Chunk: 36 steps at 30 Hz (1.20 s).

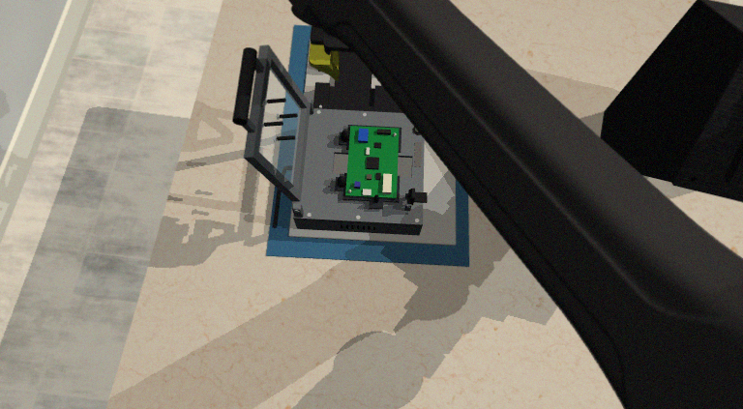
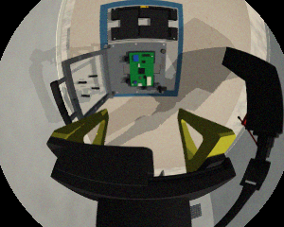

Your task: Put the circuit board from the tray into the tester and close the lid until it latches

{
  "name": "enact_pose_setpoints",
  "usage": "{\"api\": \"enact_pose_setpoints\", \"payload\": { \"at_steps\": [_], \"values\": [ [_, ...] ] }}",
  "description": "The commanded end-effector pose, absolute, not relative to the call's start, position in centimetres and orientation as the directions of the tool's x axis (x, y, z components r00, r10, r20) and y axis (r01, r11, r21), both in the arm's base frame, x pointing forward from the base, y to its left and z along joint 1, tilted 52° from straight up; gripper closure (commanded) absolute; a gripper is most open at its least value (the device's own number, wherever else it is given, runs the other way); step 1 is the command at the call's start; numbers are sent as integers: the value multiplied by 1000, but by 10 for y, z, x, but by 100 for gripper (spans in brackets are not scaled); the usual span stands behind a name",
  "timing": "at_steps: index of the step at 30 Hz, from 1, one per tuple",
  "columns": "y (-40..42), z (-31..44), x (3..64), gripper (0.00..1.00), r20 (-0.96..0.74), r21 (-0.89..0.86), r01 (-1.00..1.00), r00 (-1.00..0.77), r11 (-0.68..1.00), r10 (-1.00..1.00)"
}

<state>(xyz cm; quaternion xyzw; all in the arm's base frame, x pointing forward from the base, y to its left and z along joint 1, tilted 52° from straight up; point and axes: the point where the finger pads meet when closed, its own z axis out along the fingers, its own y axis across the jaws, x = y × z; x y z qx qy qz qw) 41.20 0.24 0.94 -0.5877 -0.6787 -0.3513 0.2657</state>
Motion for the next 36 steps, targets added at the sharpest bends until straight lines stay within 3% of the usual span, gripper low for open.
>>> {"api": "enact_pose_setpoints", "payload": {
  "at_steps": [1, 3, 4, 36],
  "values": [
    [-16, 29, 432, 8, 748, 225, 973, -205, 50, 631],
    [-15, 28, 432, 8, 749, 223, 973, -205, 52, 630],
    [-14, 28, 432, 52, 750, 222, 974, -205, 53, 629],
    [-9, 26, 431, 52, 754, 211, 976, -200, 59, 625]
  ]
}}
